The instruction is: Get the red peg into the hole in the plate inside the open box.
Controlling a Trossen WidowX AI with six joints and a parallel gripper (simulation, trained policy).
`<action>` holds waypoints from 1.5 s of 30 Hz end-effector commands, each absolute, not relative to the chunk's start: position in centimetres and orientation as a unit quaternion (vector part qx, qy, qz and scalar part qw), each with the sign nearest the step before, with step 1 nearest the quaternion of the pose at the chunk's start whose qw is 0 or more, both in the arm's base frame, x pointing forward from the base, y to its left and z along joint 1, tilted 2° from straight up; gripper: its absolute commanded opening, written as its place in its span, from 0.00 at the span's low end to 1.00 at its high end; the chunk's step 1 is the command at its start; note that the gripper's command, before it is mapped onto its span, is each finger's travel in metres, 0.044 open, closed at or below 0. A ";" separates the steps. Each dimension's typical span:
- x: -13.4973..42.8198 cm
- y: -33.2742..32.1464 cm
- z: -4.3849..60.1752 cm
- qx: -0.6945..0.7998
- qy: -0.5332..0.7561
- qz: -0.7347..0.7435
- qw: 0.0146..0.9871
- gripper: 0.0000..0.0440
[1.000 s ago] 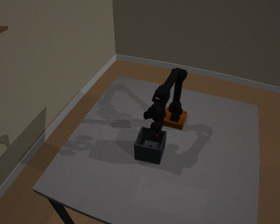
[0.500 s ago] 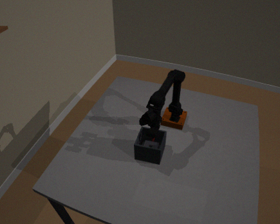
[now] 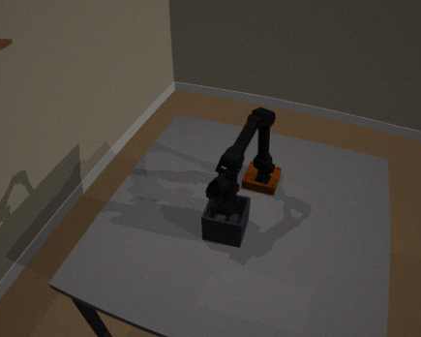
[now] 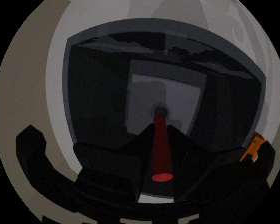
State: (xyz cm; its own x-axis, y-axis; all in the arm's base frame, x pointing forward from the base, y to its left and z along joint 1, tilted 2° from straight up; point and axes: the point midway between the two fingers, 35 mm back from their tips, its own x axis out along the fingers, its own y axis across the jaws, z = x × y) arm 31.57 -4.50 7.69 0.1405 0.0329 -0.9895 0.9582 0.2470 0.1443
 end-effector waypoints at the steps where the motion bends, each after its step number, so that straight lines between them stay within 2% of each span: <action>1: 31.8 -4.5 6.4 0.464 0.535 -0.388 0.590 0.00; 4: 31.9 -4.7 5.8 0.457 0.538 -0.389 0.592 0.01; 9: 31.6 -4.8 4.8 0.445 0.551 -0.395 0.585 0.26; 11: 31.7 -4.9 4.5 0.442 0.553 -0.395 0.586 0.32; 16: 31.8 -5.0 4.8 0.446 0.563 -0.390 0.576 0.33; 20: 32.0 -5.2 5.2 0.457 0.571 -0.383 0.564 0.41; 37: 33.1 -5.8 8.6 0.513 0.583 -0.340 0.531 0.57; 43: 33.4 -6.2 9.9 0.529 0.578 -0.327 0.527 0.61; 45: 33.6 -6.3 10.3 0.534 0.577 -0.323 0.528 0.59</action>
